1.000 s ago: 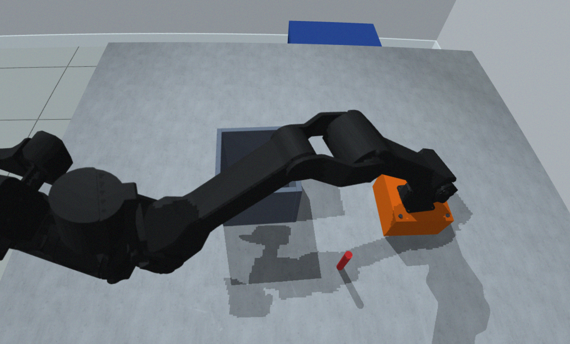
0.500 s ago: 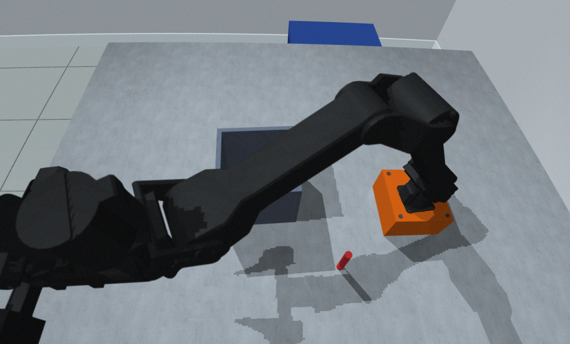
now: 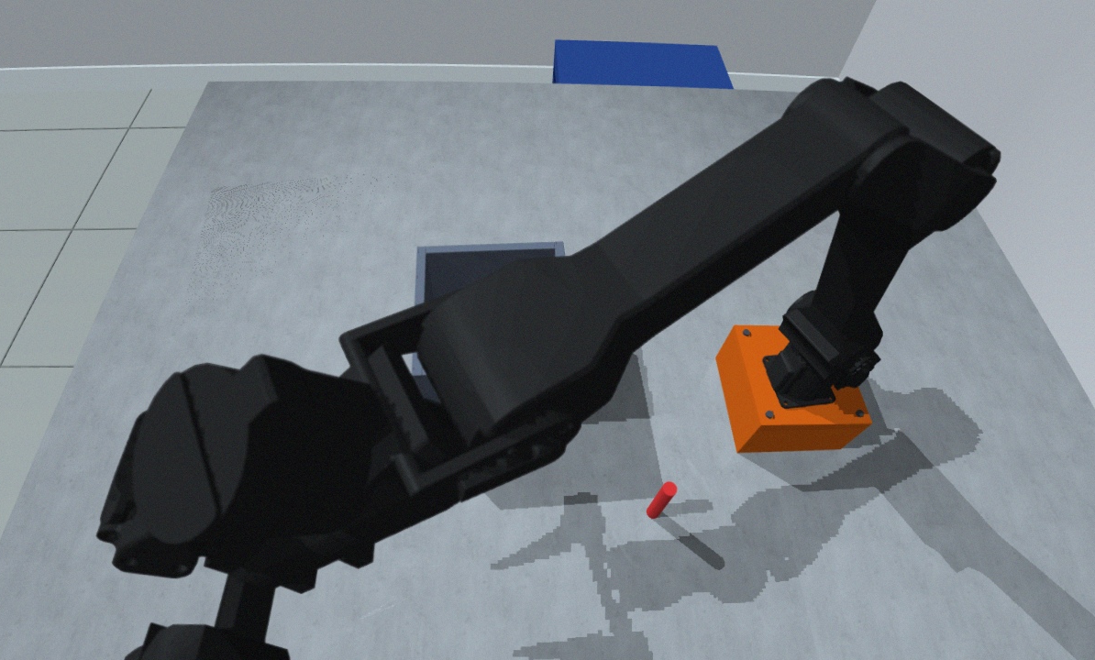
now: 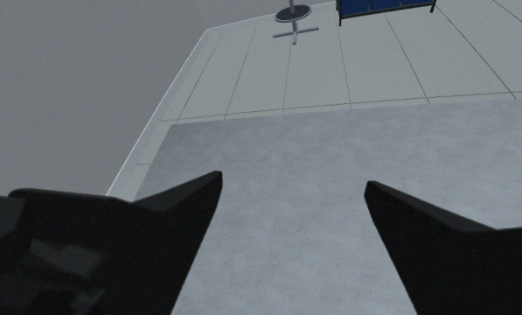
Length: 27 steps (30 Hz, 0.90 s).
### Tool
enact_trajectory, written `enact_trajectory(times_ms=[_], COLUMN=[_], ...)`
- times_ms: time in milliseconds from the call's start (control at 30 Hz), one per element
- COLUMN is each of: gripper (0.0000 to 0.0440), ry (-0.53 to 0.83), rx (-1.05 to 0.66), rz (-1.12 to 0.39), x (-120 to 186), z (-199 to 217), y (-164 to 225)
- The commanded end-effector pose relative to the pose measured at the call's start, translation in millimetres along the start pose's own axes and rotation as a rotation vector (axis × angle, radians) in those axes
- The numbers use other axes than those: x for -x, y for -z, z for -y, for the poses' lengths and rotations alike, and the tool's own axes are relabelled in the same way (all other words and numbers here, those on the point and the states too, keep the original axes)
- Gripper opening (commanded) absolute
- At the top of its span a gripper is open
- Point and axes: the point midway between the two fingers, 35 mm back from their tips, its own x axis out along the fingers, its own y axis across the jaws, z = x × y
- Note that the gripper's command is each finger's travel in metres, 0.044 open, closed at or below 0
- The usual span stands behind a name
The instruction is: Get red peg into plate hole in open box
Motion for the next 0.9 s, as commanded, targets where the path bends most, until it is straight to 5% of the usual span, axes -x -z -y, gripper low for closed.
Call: enact_trajectory(times_ms=[0, 867], gripper=[0.0399, 0.0416], ry=[-0.003, 0.325], rx=[-0.048, -0.616], rz=[-0.09, -0.658], x=[19, 171], z=[1, 54], y=[18, 164])
